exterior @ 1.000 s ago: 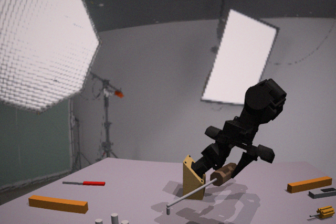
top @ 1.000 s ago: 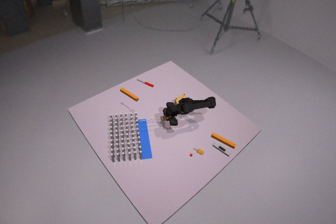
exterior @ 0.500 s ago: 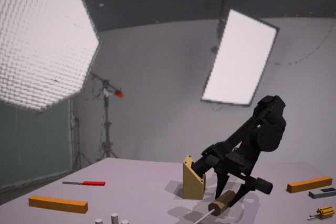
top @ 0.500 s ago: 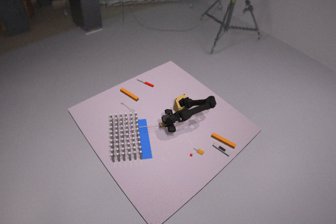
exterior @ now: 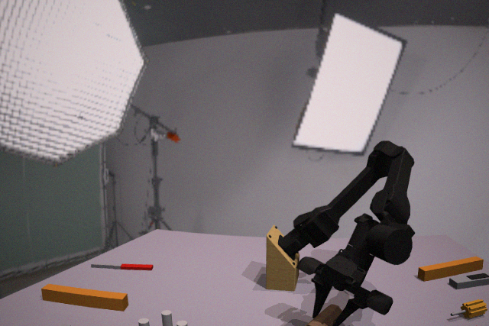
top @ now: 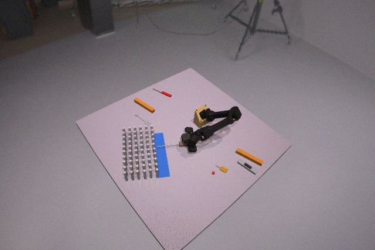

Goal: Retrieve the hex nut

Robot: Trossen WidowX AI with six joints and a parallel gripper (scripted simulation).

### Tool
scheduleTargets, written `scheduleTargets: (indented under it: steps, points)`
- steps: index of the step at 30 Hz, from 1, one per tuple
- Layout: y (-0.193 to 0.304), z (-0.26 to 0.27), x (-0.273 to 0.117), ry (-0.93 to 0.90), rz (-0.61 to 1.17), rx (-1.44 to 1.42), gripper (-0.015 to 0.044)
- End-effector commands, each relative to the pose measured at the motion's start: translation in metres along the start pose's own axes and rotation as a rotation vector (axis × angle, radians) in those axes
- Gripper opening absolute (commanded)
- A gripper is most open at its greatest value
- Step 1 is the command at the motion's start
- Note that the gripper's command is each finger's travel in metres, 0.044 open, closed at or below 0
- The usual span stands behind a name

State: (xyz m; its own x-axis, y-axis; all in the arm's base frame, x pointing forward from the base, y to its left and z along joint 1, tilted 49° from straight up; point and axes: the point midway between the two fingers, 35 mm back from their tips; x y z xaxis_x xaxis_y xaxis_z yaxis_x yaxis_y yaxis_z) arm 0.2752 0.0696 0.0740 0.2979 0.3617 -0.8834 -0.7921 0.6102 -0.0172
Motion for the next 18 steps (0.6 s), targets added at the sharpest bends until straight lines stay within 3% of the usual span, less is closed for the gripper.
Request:
scheduleTargets:
  steps: [1,18]
  points:
    - [-0.0014,-0.0014,0.0021,0.003,-0.012,0.011,0.0]
    - [-0.0087,-0.0002,0.0049,0.001,-0.013,0.008,0.0]
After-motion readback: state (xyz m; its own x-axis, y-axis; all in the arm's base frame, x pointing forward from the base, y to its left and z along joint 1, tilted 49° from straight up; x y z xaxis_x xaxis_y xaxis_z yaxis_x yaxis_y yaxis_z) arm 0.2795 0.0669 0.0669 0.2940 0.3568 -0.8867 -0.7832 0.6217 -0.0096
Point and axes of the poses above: the point midway between the two fingers, 35 mm back from their tips, its own x axis out along the fingers, its own z axis across the jaws, y = z × x
